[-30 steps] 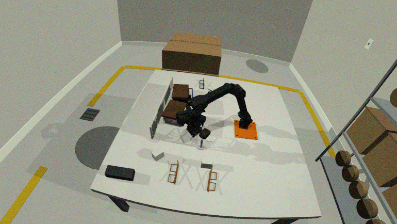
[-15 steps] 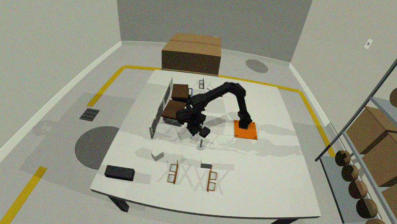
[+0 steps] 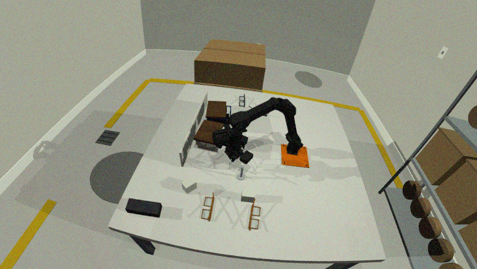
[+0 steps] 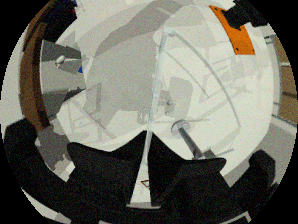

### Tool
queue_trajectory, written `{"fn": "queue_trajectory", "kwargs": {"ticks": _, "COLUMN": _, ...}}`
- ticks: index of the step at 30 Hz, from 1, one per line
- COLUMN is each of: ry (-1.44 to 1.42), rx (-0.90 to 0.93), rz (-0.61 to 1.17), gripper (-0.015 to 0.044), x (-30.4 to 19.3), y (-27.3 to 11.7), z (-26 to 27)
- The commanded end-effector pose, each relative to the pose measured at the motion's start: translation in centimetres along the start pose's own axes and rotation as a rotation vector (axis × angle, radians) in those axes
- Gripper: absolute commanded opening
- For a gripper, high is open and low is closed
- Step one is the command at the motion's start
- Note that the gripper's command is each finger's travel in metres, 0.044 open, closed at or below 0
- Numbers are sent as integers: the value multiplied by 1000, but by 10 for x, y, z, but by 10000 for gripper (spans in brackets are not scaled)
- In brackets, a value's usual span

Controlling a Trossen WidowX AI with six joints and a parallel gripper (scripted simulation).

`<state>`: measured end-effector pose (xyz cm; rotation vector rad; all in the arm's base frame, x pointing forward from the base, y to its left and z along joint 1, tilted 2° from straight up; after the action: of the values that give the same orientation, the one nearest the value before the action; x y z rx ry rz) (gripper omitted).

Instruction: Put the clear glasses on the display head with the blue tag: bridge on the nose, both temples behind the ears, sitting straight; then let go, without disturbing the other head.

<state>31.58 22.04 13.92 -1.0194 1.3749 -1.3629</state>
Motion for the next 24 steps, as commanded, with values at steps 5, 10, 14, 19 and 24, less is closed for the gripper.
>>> {"fn": "queue_trajectory", "kwargs": {"ticks": 5, "ry": -5, "rx": 1, "rz": -2, "gripper": 0, "x": 7, "y": 0, "z": 1}}
{"fn": "queue_trajectory", "kwargs": {"ticks": 10, "ry": -5, "rx": 1, "rz": -2, "gripper": 0, "x": 9, "y": 0, "z": 1}}
{"fn": "queue_trajectory", "kwargs": {"ticks": 14, "ry": -5, "rx": 1, "rz": -2, "gripper": 0, "x": 11, "y": 0, "z": 0}}
{"fn": "queue_trajectory", "kwargs": {"ticks": 19, "ry": -5, "rx": 1, "rz": -2, "gripper": 0, "x": 13, "y": 0, "z": 0}}
{"fn": "queue_trajectory", "kwargs": {"ticks": 24, "ry": -5, "rx": 1, "rz": -2, "gripper": 0, "x": 11, "y": 0, "z": 1}}
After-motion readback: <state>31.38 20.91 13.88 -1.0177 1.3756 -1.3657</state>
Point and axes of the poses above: the point midway between the two fingers, 35 mm back from their tips, its own y axis out along the fingers, its own z axis across the jaws, x = y × z, the point moved 3 cm from there along -y, back along the fingers, and after that the axes turned 10 degrees about -y, right-handed, at the moved point
